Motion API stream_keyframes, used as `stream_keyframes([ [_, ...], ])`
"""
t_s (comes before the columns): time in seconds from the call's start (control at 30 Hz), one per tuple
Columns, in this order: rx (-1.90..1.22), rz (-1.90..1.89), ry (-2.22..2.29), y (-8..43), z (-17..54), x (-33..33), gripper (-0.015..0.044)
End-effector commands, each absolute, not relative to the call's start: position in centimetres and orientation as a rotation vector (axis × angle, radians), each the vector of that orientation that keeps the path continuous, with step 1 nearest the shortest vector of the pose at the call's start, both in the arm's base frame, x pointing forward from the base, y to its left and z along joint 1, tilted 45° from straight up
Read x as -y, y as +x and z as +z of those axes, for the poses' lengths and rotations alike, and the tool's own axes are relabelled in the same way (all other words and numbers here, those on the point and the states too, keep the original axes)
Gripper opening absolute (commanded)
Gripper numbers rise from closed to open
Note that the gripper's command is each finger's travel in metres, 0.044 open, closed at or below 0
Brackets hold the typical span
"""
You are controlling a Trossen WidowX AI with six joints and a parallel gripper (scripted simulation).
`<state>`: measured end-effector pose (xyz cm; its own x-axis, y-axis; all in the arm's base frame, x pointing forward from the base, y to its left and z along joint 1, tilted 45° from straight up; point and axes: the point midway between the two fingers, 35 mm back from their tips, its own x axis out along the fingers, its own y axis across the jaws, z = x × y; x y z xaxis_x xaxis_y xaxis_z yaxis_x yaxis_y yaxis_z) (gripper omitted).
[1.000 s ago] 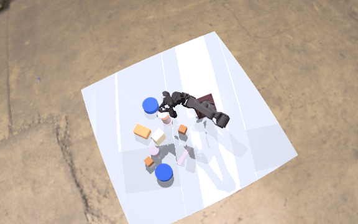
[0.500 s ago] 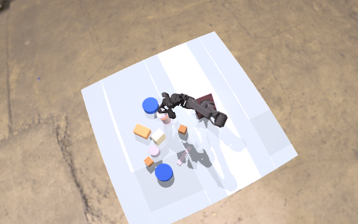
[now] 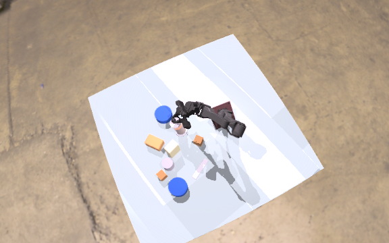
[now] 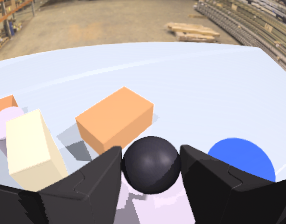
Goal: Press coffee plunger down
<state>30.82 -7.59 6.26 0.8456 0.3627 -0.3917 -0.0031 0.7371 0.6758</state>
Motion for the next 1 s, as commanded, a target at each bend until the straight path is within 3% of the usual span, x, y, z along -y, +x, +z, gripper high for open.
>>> stream_keyframes([
  [0.0, -0.559, 0.227, 0.742, 30.72, 5.67, 7.02, 0.0121],
  [0.97, -0.549, 0.220, 0.737, 30.96, 5.79, 7.56, 0.0121],
])
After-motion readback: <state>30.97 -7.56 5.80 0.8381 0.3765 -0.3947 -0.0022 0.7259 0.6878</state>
